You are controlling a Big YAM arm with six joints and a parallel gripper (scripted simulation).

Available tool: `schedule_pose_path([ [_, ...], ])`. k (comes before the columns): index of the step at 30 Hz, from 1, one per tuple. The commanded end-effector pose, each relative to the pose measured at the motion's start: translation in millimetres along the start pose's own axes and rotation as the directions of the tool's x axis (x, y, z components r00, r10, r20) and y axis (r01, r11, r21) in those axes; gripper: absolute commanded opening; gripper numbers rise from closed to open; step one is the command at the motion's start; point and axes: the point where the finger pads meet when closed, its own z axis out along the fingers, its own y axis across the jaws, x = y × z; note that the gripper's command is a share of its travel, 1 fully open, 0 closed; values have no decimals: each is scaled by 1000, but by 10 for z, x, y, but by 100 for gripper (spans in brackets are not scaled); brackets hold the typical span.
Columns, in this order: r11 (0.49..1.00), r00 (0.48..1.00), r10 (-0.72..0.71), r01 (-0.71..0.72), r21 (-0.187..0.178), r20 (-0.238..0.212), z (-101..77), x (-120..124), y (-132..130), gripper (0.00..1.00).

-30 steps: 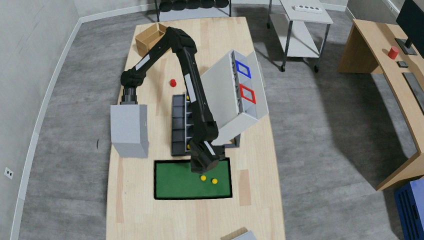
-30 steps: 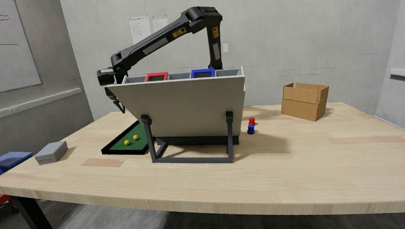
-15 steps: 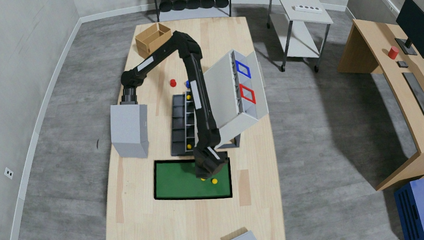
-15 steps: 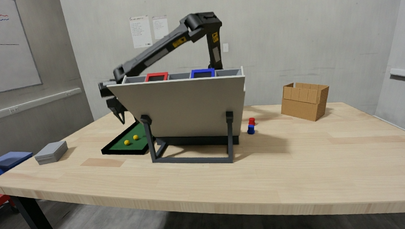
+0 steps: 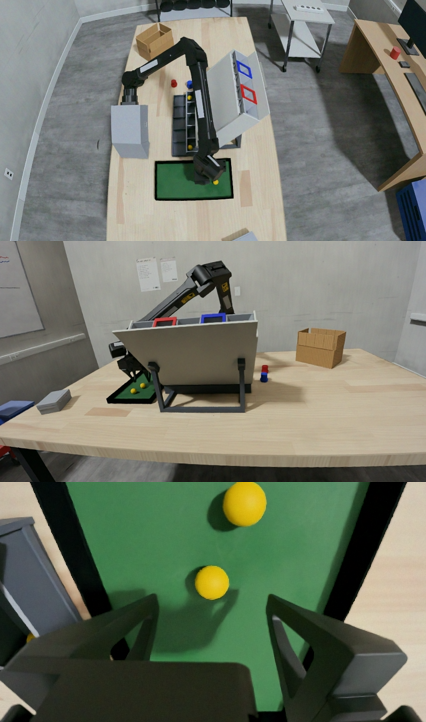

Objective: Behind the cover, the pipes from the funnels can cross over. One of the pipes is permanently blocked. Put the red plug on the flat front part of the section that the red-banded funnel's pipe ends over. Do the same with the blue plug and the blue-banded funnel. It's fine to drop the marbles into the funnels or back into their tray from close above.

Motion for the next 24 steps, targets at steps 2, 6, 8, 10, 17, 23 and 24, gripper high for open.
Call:
schedule_pose_path([
  [2, 999, 999, -29, 28, 29, 24, -116, -137, -25, 80],
  [6, 999, 999, -38, 37, 35, 20, -117, -136, -21, 80],
  [8, 999, 999, -38, 37, 34, 20, -115, -136, -21, 80],
  [10, 999, 999, -38, 38, 34, 20, -112, -136, -21, 80],
  [17, 999, 999, -39, 38, 33, 19, -98, -136, -19, 80],
  [23, 999, 999, -39, 39, 33, 18, -89, -137, -17, 80],
  [24, 999, 999, -39, 39, 33, 18, -89, -137, -17, 80],
])
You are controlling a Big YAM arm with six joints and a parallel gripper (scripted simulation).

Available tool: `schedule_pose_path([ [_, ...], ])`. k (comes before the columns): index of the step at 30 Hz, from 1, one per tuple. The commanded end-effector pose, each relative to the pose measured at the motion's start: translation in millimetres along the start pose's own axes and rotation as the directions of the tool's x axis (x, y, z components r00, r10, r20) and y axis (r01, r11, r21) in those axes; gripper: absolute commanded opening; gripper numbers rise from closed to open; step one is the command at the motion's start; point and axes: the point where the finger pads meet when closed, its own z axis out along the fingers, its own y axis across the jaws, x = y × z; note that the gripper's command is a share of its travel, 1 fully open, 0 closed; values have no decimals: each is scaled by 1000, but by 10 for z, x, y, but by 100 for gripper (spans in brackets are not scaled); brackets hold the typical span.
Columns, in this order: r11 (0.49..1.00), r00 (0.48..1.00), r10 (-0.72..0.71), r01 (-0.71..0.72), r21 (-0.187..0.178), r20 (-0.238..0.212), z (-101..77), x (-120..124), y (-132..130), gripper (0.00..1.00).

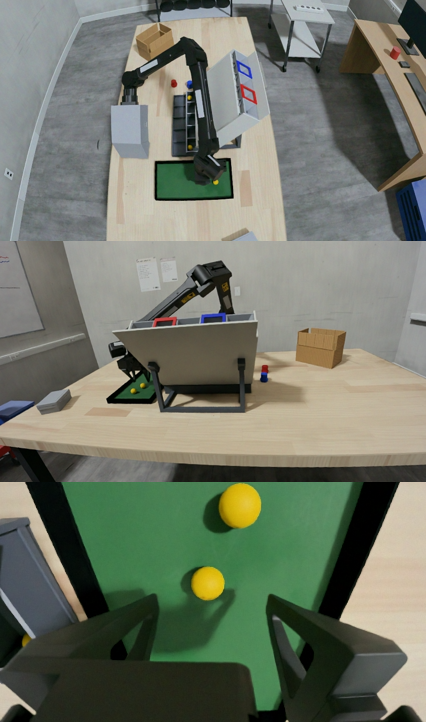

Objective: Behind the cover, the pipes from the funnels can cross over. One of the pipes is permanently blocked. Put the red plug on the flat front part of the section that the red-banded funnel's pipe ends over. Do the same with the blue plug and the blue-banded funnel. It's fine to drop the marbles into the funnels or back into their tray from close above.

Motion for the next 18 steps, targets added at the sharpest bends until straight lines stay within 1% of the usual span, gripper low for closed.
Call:
schedule_pose_path([
  [1, 999, 999, -29, 28, 19, 19, -63, -123, 4, 80],
  [15, 1000, 1000, -12, 12, 12, 20, 163, -123, 2, 80],
  [18, 1000, 1000, -13, 13, 12, 22, 169, -120, 2, 80],
])
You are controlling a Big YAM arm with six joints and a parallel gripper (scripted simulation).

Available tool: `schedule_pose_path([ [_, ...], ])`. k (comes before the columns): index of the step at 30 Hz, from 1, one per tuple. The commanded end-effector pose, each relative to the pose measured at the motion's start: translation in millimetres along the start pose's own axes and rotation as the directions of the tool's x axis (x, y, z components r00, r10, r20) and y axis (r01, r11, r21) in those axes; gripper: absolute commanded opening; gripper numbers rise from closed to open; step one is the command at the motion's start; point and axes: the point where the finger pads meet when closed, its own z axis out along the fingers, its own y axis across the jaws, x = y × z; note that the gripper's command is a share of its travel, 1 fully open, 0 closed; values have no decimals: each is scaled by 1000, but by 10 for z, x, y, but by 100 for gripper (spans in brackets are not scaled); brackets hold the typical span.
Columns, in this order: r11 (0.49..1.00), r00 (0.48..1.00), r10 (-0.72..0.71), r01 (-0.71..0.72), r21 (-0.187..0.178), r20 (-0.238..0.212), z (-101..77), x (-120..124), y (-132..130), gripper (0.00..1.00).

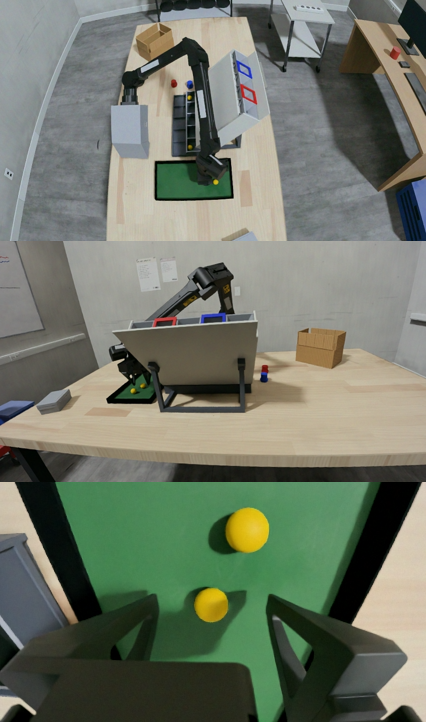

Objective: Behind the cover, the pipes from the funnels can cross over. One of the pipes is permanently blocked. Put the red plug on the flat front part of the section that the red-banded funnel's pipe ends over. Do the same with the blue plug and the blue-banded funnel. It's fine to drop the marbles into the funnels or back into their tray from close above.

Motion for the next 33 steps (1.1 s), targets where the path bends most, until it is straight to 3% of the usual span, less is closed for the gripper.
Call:
schedule_pose_path([
  [1, 1000, 1000, 6, -6, 5, 7, 54, -8, -28, 80],
  [16, 1000, 1000, -9, 9, 10, 22, 141, 30, -16, 80],
  [33, 1000, 1000, -7, 7, 9, 6, 178, 45, -12, 80],
])
